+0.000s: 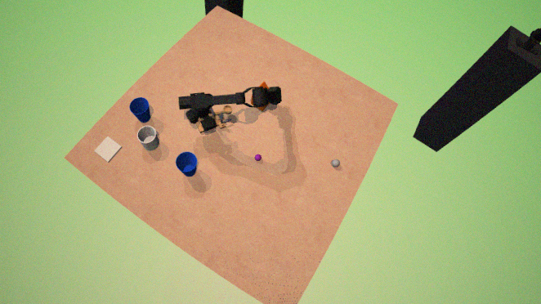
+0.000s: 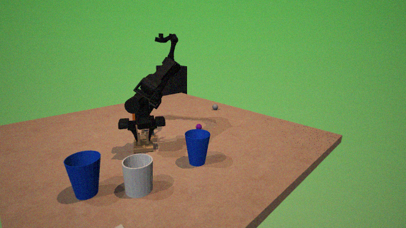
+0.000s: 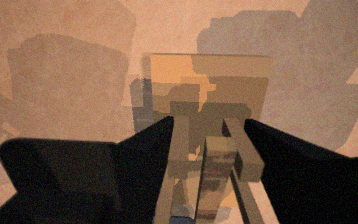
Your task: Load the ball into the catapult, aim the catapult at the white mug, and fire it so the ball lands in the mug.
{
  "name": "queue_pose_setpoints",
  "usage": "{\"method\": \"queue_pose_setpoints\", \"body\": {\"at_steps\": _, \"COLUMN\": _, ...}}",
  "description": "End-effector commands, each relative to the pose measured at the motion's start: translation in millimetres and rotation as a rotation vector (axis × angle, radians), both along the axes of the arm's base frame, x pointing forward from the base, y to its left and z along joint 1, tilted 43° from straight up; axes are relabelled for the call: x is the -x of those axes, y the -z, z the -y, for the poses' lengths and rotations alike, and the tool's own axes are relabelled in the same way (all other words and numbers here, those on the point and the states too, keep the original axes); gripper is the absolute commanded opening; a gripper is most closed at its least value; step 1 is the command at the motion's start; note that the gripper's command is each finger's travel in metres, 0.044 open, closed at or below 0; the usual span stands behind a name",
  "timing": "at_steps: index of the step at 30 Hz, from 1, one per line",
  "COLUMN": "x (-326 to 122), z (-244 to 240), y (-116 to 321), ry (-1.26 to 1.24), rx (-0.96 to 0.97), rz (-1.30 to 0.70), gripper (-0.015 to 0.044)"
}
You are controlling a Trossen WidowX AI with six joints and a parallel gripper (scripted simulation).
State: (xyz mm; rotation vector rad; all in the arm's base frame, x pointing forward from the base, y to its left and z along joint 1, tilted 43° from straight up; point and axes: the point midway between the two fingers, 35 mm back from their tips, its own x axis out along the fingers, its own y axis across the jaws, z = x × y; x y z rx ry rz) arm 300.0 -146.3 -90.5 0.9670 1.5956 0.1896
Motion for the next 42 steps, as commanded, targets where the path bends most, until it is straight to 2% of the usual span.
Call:
{"method": "queue_pose_setpoints", "body": {"at_steps": 1, "x": -0.3, "z": 0.1, "y": -0.3, "ry": 0.000, "rx": -0.001, "rz": 0.001, "gripper": 0.0138}}
{"method": "queue_pose_setpoints", "body": {"at_steps": 5, "x": -0.3, "z": 0.1, "y": -0.3, "ry": 0.000, "rx": -0.001, "rz": 0.001, "gripper": 0.0111}}
{"method": "queue_pose_setpoints", "body": {"at_steps": 9, "x": 1.3, "z": 26.7, "y": -28.4, "ry": 0.000, "rx": 0.001, "rz": 0.000, "gripper": 0.0006}}
{"method": "queue_pose_setpoints", "body": {"at_steps": 10, "x": 2.2, "z": 32.1, "y": -34.8, "ry": 0.000, "rx": 0.002, "rz": -0.001, "gripper": 0.0000}}
{"method": "queue_pose_setpoints", "body": {"at_steps": 42, "x": -0.9, "z": 4.8, "y": -3.2, "ry": 0.006, "rx": -0.006, "rz": -0.003, "gripper": 0.0000}}
